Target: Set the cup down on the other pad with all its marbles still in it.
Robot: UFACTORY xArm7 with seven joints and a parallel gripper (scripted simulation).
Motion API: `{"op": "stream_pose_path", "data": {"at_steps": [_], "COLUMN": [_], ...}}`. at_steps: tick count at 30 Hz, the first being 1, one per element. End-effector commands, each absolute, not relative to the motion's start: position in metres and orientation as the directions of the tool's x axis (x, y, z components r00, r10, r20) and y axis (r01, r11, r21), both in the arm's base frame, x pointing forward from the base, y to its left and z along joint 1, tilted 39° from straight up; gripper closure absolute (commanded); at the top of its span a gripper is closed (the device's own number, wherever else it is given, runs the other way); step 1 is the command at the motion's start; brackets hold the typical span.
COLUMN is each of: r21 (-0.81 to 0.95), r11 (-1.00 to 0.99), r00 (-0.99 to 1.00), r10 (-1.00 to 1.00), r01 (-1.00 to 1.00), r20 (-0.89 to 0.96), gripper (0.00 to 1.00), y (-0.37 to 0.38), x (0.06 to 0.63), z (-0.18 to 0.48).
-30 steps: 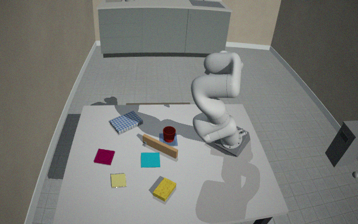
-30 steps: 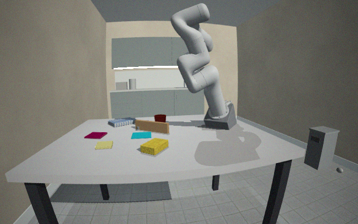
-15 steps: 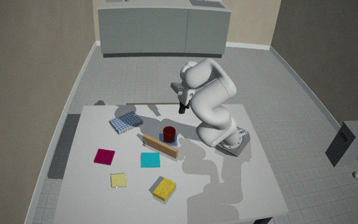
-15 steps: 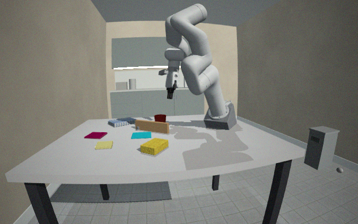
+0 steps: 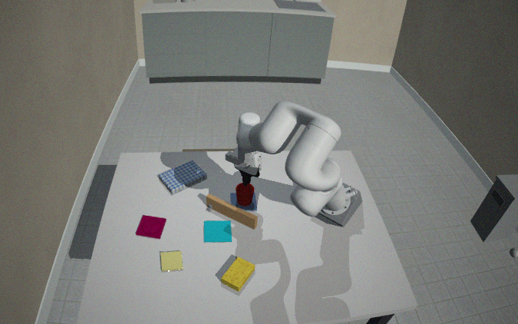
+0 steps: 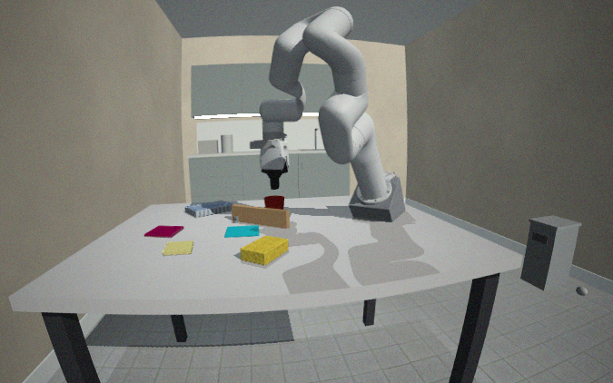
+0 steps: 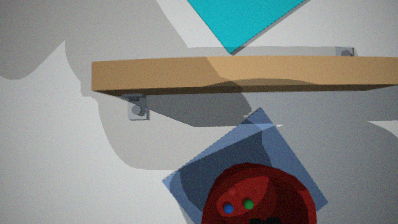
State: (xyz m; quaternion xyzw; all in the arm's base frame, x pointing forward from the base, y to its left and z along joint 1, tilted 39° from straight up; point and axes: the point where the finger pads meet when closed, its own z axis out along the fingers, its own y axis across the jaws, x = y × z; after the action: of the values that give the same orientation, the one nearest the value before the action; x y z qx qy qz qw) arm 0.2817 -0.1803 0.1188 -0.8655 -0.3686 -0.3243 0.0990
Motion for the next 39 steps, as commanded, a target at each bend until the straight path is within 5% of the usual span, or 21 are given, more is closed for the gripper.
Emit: {"op": "stream_pose_path", "data": {"at_steps": [1,13,14,39], "r21": [0.087,0.087,0.087,0.087], "r11": [-0.706,-0.706,-0.706,-0.706], "r00": [0.512,0.512,0.512,0.512], "r10": [0.587,0.587,0.587,0.587], "r01": [0.703,0.703,0.703,0.703], "r20": [0.627,0.627,0.627,0.627], "gripper": [1.0,1.0,0.0,0.0], "y": [-0.1819,-0.1819,-0.1819,-0.1819], "x": [0.2857,0.2857,0.2857,0.2857], "z": [0.1186,0.1186,0.1186,0.1186]}}
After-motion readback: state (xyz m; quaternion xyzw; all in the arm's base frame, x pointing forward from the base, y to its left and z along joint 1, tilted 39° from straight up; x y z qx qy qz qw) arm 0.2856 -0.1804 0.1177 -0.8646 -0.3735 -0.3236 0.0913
